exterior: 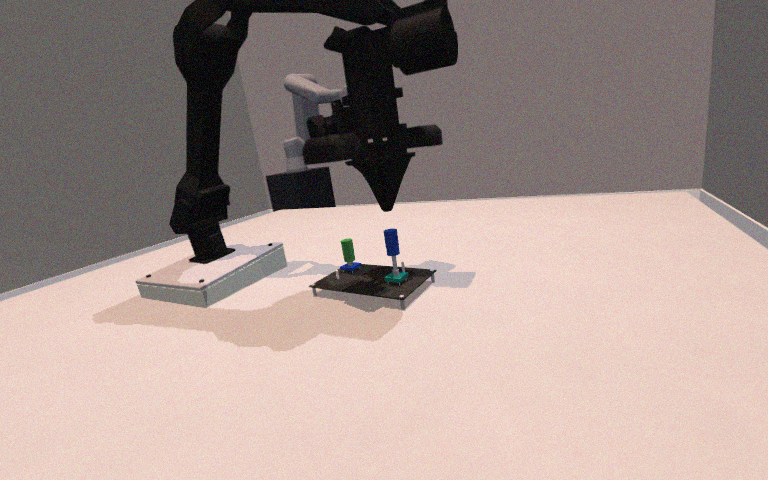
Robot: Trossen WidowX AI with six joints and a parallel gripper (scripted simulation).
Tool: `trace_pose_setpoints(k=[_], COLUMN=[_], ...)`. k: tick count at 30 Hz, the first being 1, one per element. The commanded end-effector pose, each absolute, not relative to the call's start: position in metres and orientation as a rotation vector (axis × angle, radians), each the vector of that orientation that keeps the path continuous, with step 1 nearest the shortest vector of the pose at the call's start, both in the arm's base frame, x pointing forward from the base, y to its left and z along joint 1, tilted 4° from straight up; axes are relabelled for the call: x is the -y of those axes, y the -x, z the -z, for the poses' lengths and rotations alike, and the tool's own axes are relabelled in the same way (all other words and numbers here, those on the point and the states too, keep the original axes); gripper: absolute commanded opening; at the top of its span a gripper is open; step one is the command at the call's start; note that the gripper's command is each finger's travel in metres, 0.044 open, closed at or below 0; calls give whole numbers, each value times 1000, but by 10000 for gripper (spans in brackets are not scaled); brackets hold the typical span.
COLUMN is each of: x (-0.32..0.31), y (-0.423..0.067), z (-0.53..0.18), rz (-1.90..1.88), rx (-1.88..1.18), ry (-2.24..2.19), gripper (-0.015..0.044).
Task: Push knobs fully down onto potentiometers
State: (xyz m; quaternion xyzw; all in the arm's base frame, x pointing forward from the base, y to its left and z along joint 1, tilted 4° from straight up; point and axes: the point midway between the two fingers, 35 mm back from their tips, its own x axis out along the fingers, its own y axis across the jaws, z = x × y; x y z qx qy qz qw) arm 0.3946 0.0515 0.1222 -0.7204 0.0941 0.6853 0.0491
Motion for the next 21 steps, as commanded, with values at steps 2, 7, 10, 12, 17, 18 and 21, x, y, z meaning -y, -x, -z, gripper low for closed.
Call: trace_pose_setpoints(k=[2, 7, 10, 12, 17, 18, 21], x=[-52, -51, -51, -51, -51, -51, -51], y=[-395, -395, -395, -395, -395, -395, -395], z=[-117, -109, -104, -101, -100, -101, -101], rz=[-2091, -2091, -2091, -2091, -2091, -2091, -2091], rx=[-277, -277, -277, -277, -277, -277, -277], ry=[2194, 2194, 2194, 2194, 2194, 2194, 2194], gripper=[0, 0, 0, 0, 0, 0, 0])
